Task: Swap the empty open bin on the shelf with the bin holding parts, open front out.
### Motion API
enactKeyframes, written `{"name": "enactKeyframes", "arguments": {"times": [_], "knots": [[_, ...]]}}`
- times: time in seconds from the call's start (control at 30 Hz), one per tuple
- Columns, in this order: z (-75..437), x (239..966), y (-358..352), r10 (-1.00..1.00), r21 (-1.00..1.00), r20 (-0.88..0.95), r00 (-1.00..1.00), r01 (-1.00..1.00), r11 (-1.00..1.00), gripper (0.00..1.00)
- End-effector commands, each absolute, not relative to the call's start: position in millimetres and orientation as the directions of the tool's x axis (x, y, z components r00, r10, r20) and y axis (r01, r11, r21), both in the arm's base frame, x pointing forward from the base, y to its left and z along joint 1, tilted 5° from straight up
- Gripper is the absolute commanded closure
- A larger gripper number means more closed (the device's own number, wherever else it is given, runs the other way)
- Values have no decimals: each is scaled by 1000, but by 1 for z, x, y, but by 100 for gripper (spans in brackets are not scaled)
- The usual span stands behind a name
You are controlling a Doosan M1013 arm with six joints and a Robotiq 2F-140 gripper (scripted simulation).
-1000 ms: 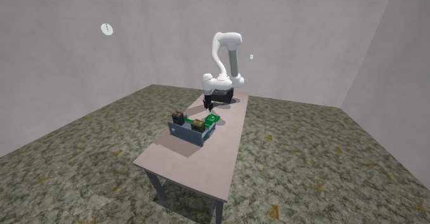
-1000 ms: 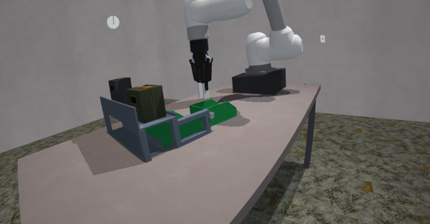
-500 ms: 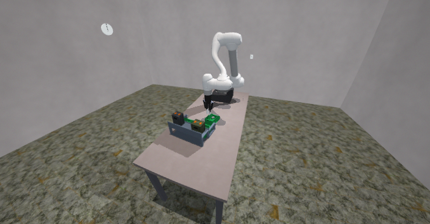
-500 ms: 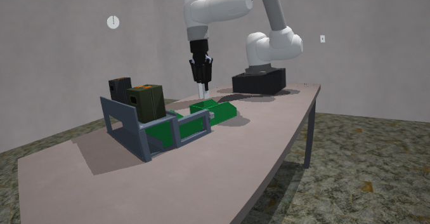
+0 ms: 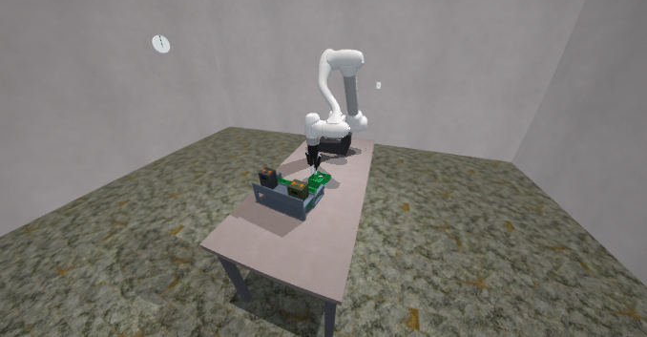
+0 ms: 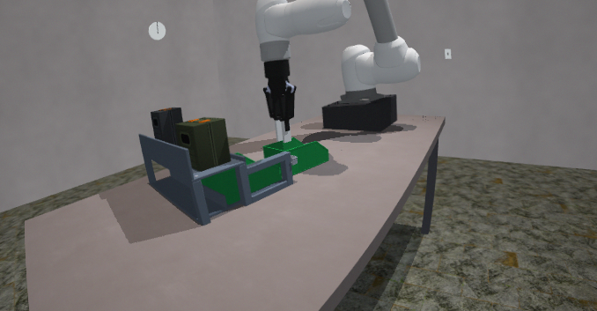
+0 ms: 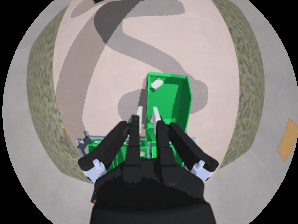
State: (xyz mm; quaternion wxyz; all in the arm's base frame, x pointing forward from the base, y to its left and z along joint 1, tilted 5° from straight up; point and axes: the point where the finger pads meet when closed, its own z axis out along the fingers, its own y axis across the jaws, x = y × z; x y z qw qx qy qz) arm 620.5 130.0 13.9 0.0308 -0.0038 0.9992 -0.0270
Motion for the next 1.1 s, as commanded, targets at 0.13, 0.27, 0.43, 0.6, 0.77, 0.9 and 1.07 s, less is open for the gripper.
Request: {"name": "enactKeyframes", "arguments": {"times": [0.13, 0.27, 0.43, 0.6, 0.77, 0.9, 1.07], "knots": [[2, 622, 127, -7, -56, -64, -998, -3, 998, 76], [-5, 622, 127, -7, -56, -64, -998, -3, 998, 76], [-11, 622, 126, -7, -56, -64, -998, -3, 998, 76], [-15, 623, 126, -7, -56, -64, -998, -3, 998, 76], [-16, 623, 126, -7, -56, -64, -998, -3, 998, 76], [-16, 623, 126, -7, -56, -64, -998, -3, 998, 76], [-17, 623, 126, -7, -56, -64, -998, -3, 998, 76]]}}
